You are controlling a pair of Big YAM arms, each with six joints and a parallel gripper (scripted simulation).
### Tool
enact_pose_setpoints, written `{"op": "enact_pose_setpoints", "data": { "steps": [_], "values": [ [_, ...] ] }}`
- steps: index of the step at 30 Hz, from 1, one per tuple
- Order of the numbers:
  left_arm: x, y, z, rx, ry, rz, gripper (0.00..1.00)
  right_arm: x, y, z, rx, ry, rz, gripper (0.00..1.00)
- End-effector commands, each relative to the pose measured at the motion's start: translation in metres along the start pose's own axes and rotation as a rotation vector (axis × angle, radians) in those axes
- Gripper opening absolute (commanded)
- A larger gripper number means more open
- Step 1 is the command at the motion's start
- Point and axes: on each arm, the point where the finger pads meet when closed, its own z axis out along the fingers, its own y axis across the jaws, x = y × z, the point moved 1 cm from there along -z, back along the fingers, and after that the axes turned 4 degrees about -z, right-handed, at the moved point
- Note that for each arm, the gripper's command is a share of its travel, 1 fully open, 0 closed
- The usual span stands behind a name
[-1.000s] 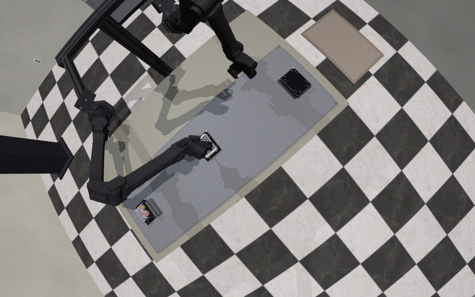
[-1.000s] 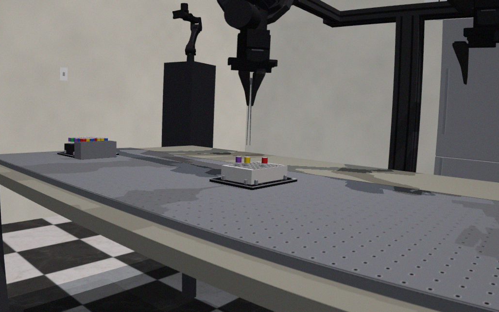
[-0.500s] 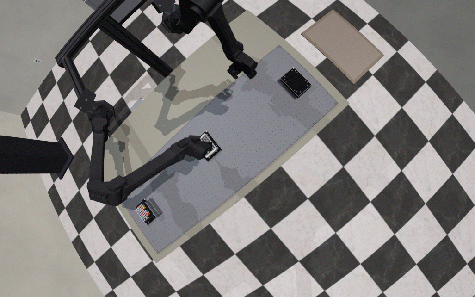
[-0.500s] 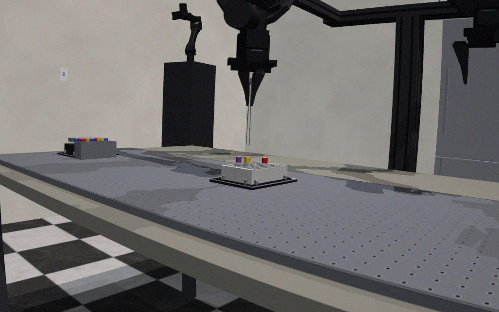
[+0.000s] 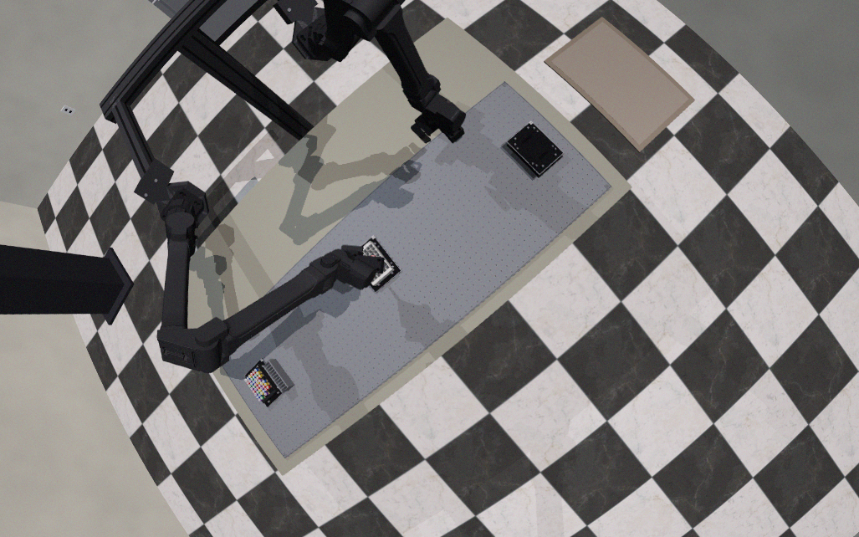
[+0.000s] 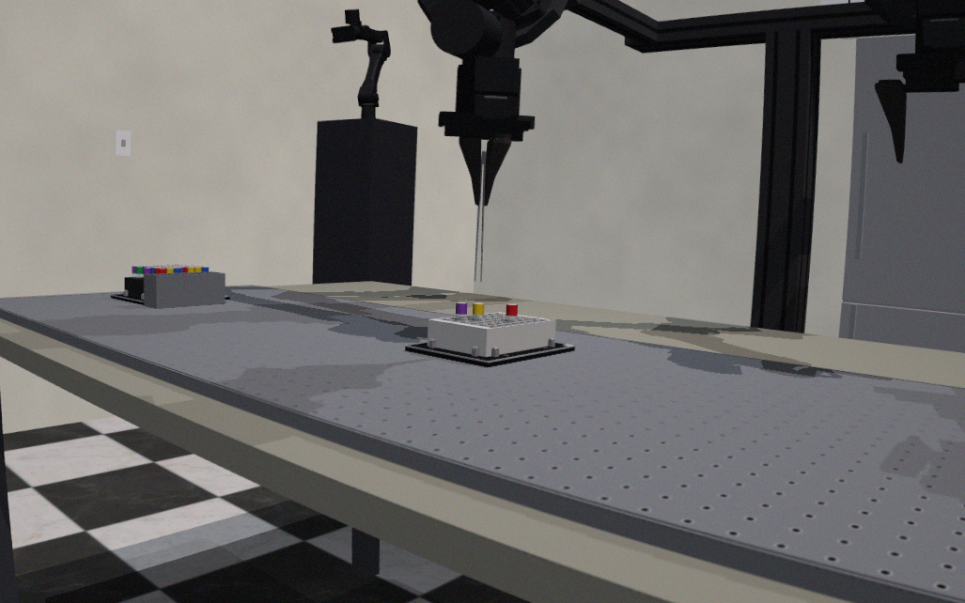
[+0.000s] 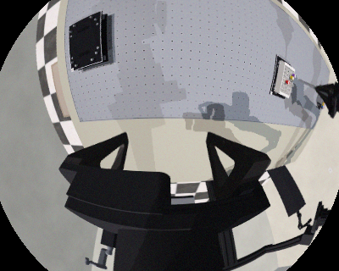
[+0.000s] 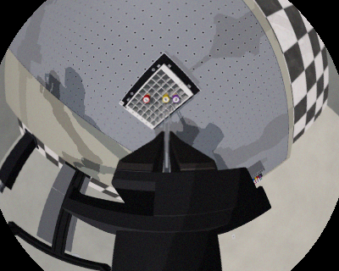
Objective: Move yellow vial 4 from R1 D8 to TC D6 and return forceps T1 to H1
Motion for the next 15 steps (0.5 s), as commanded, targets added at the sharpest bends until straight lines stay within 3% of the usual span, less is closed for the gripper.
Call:
{"op": "enact_pose_setpoints", "data": {
  "steps": [1,15],
  "values": [
    [-0.015,0.004,-0.007,-0.011,-0.05,0.012,1.0,-0.005,-0.012,-0.001,0.015,-0.018,0.011,0.07],
    [-0.015,0.004,-0.007,-0.011,-0.05,0.012,1.0,-0.002,-0.007,0.005,0.011,-0.01,0.004,0.07]
  ]
}}
